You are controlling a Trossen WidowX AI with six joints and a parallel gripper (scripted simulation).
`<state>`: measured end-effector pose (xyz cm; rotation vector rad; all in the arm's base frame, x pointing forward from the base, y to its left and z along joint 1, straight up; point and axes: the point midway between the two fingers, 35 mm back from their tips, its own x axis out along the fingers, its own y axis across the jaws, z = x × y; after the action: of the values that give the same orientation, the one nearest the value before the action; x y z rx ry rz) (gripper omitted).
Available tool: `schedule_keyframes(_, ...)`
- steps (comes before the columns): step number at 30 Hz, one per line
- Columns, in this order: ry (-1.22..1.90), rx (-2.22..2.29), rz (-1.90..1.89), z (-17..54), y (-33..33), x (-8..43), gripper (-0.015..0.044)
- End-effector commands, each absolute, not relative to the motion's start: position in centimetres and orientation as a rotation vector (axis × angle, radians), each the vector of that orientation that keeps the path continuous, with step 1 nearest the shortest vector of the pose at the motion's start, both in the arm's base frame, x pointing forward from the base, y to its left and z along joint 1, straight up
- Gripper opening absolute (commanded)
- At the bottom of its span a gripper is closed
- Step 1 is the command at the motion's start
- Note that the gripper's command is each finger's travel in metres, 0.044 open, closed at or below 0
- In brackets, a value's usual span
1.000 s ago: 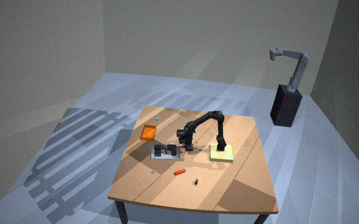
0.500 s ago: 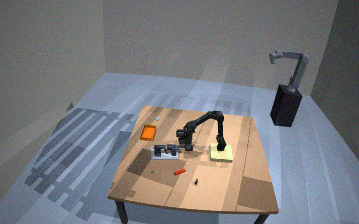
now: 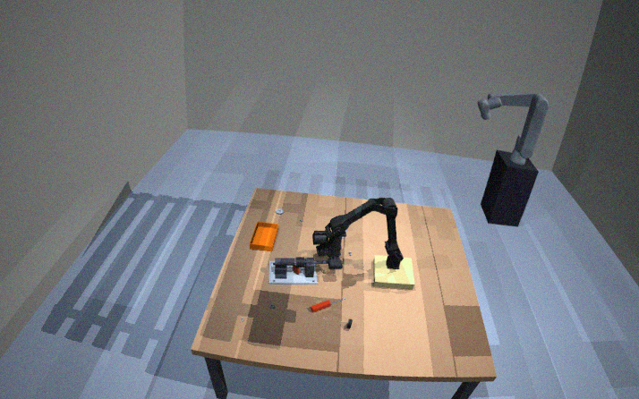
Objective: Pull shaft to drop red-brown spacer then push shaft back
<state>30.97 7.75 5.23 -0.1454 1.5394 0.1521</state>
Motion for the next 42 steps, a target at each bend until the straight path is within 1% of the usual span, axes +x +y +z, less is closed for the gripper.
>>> schedule_keyframes(1, 1.534, -0.144, 0.151, 5.3, 7.8, 31.3, 0.0)
schedule_keyframes(37, 1.532, -0.144, 0.151, 5.4, 8.1, 32.5, 0.0)
schedule_keyframes(38, 1.552, -0.146, 0.15, 5.3, 7.9, 31.9, 0.0)
schedule_keyframes(42, 1.543, -0.145, 0.15, 5.3, 8.0, 32.1, 0.0)
